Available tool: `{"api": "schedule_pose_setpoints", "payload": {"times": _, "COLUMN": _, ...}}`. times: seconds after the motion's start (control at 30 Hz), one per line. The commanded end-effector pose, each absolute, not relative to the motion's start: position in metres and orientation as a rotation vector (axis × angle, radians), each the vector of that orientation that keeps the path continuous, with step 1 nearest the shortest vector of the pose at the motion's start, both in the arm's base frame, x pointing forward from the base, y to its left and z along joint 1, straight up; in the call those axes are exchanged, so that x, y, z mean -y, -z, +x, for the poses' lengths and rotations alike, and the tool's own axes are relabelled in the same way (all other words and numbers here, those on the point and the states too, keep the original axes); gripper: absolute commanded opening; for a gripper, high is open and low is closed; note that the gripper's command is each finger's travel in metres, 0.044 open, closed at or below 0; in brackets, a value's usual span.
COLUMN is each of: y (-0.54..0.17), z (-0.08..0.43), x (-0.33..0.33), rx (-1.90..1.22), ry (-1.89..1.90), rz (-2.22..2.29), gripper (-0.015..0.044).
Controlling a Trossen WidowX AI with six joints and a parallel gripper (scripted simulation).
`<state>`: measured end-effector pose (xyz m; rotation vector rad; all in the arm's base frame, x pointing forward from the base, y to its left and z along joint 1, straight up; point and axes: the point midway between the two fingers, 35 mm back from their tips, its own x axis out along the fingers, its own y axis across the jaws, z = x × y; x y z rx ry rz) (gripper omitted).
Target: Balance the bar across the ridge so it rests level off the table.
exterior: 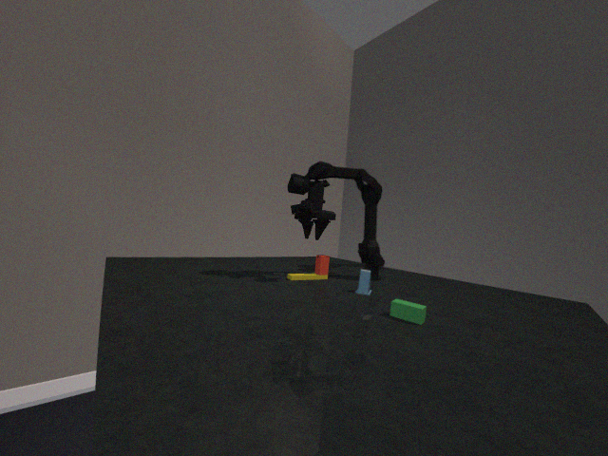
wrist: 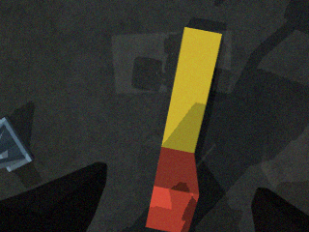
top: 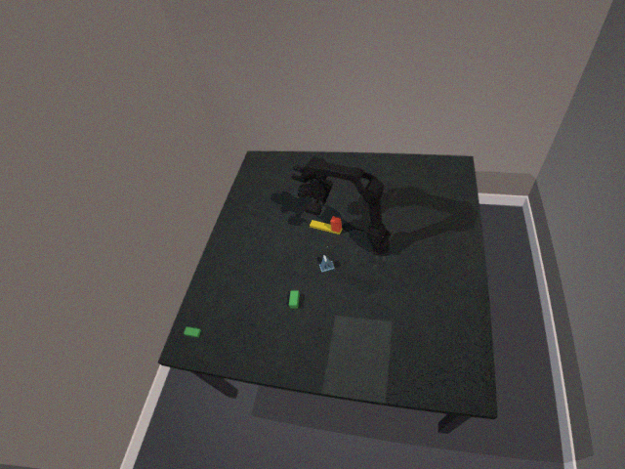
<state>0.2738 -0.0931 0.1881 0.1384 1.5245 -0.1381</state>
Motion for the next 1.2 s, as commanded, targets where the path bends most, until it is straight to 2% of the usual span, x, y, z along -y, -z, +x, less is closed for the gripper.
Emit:
{"api": "schedule_pose_setpoints", "payload": {"times": 0.0, "y": -0.19, "z": 0.27, "x": 0.098, "rx": -1.534, "ry": 0.173, "rz": 0.161, "gripper": 0.0315}}
{"api": "schedule_pose_setpoints", "payload": {"times": 0.2, "y": -0.174, "z": 0.274, "x": 0.099, "rx": -1.533, "ry": 0.173, "rz": 0.161, "gripper": 0.0315}}
{"api": "schedule_pose_setpoints", "payload": {"times": 0.67, "y": -0.08, "z": 0.275, "x": 0.099, "rx": -1.534, "ry": 0.173, "rz": 0.161, "gripper": 0.0315}}
{"api": "schedule_pose_setpoints", "payload": {"times": 1.17, "y": -0.064, "z": 0.274, "x": 0.099, "rx": -1.534, "ry": 0.173, "rz": 0.161, "gripper": 0.0315}}
